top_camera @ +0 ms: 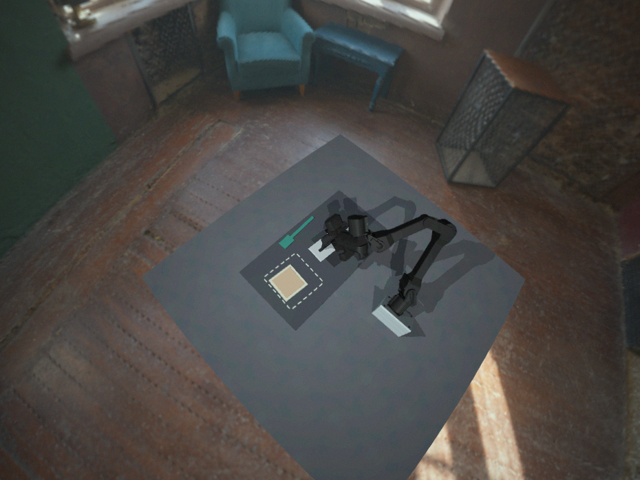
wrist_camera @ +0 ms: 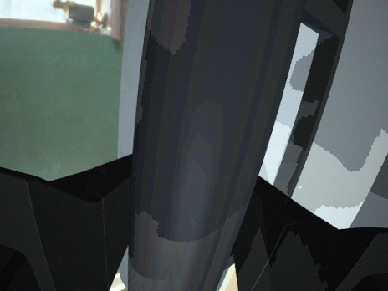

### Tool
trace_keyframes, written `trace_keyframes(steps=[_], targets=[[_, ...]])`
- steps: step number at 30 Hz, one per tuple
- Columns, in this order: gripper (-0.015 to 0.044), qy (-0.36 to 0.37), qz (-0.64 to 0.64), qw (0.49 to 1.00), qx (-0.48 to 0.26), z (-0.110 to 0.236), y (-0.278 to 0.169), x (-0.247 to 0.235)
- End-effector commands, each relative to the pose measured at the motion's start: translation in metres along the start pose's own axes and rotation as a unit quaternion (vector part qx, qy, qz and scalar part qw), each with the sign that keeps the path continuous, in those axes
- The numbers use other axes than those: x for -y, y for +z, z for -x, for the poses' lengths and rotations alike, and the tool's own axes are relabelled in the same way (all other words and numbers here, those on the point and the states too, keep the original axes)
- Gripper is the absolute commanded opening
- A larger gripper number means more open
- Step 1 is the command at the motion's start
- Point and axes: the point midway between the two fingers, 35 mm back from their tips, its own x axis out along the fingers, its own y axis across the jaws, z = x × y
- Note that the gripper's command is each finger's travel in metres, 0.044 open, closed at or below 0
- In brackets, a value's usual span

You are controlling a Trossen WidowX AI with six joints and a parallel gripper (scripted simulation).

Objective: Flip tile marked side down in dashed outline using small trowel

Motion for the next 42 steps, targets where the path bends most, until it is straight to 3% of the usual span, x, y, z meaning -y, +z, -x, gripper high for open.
trace_keyframes(steps=[1, 23, 42], targets=[[0.0, 0.004, 0.0, 1.0, -0.002, 0.002, 0.001, -0.002], [0.0, 0.004, 0.0, 1.0, -0.002, 0.002, 0.001, -0.002], [0.0, 0.023, -0.119, 0.985, 0.126, -0.03, 0.068, -0.007]])
